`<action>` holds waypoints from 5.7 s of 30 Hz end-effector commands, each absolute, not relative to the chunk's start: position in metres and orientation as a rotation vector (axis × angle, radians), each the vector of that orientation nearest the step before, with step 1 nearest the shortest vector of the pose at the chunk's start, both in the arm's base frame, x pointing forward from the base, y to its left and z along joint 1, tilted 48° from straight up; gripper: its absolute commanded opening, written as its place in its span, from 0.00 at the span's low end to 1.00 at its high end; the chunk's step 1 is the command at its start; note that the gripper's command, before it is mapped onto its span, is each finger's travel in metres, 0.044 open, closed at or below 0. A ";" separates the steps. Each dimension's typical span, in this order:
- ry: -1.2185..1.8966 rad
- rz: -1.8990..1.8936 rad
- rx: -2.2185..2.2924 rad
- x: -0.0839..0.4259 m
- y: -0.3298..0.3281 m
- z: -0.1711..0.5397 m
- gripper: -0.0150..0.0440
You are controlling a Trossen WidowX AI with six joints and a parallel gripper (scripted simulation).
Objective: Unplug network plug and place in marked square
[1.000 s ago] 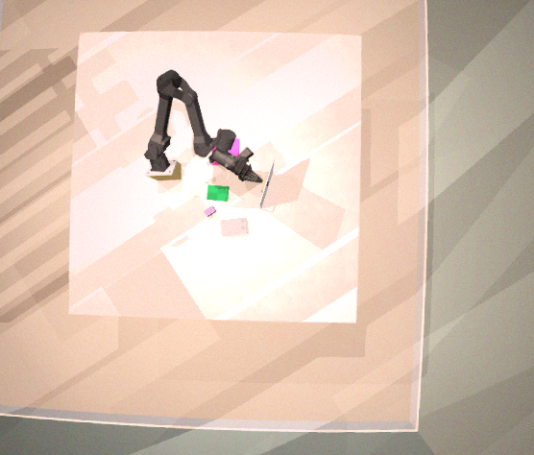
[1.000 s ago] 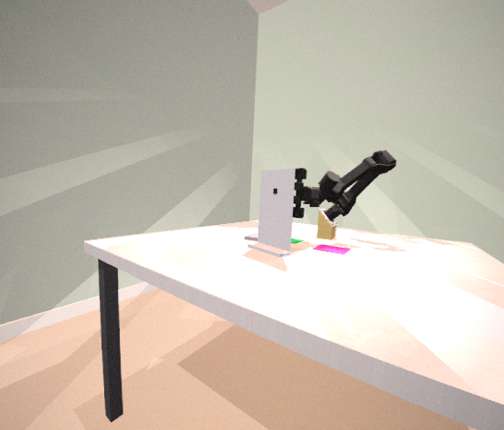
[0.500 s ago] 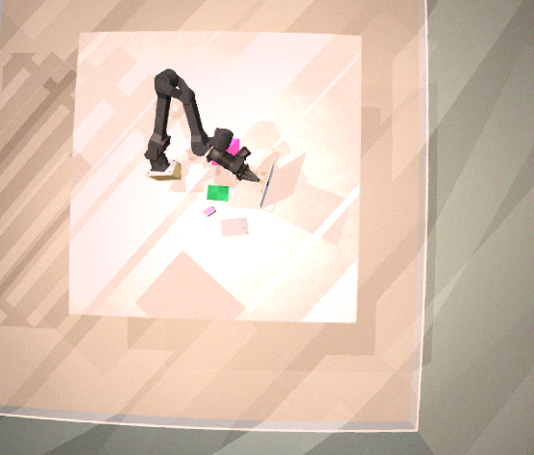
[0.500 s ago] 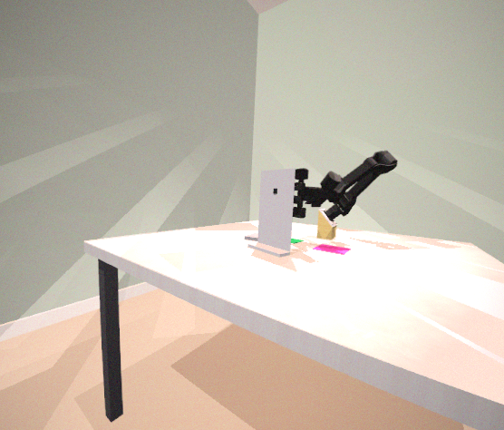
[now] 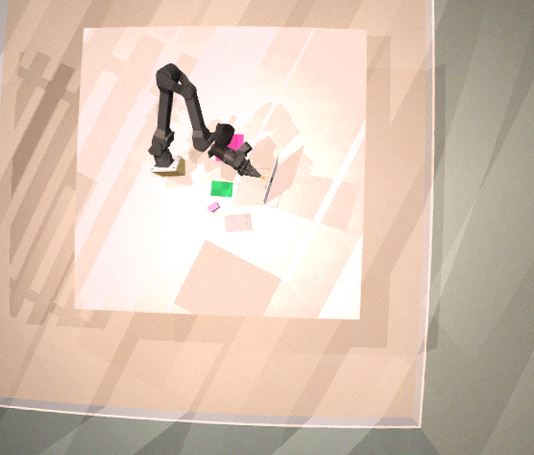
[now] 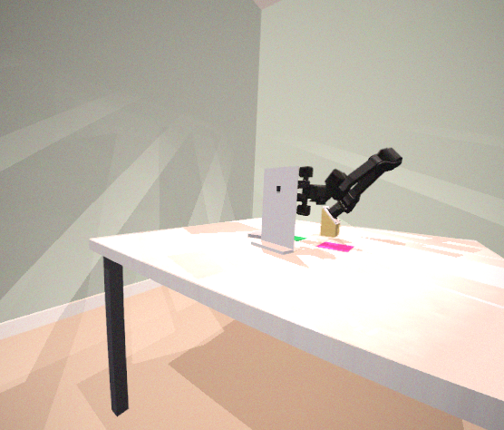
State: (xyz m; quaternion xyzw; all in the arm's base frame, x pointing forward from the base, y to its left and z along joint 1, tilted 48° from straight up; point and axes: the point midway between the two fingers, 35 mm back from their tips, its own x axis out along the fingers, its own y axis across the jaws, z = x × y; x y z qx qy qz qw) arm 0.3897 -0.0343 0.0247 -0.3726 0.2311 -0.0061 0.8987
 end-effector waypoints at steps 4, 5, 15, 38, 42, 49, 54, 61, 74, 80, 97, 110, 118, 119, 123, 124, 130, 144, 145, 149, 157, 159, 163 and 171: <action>0.475 -0.013 -0.769 0.386 -0.034 0.026 0.25; 0.475 -0.013 -0.769 0.385 -0.034 0.026 0.25; 0.475 -0.013 -0.770 0.379 -0.035 0.027 0.25; 0.476 -0.012 -0.770 0.366 -0.036 0.029 0.25; 0.476 -0.012 -0.770 0.363 -0.036 0.029 0.25; 0.476 -0.012 -0.770 0.359 -0.037 0.030 0.25; 0.477 -0.012 -0.770 0.356 -0.037 0.030 0.25; 0.477 -0.012 -0.770 0.352 -0.037 0.030 0.25; 0.481 -0.014 -0.767 0.347 -0.039 0.032 0.25; 0.482 -0.014 -0.768 0.347 -0.048 0.042 0.25; 0.479 -0.012 -0.772 0.340 -0.072 0.073 0.25; 0.472 0.181 -0.830 0.332 -0.050 0.068 0.25; 0.427 0.458 -0.889 0.318 -0.010 0.054 0.25; 0.419 0.492 -0.894 0.316 -0.005 0.053 0.25; 0.378 0.624 -0.910 0.306 0.015 0.048 0.25; 0.366 0.656 -0.913 0.303 0.020 0.047 0.25; 0.284 0.842 -0.918 0.284 0.047 0.045 0.25; 0.016 1.201 -0.856 0.233 0.101 0.055 0.25; -0.002 1.218 -0.850 0.230 0.103 0.056 0.25; -0.017 1.231 -0.844 0.228 0.105 0.057 0.25; -0.014 1.234 -0.847 0.228 0.109 0.052 0.25; -0.013 1.234 -0.847 0.228 0.110 0.051 0.25; -0.012 1.235 -0.848 0.228 0.112 0.048 0.25; -0.010 1.237 -0.850 0.228 0.117 0.043 0.25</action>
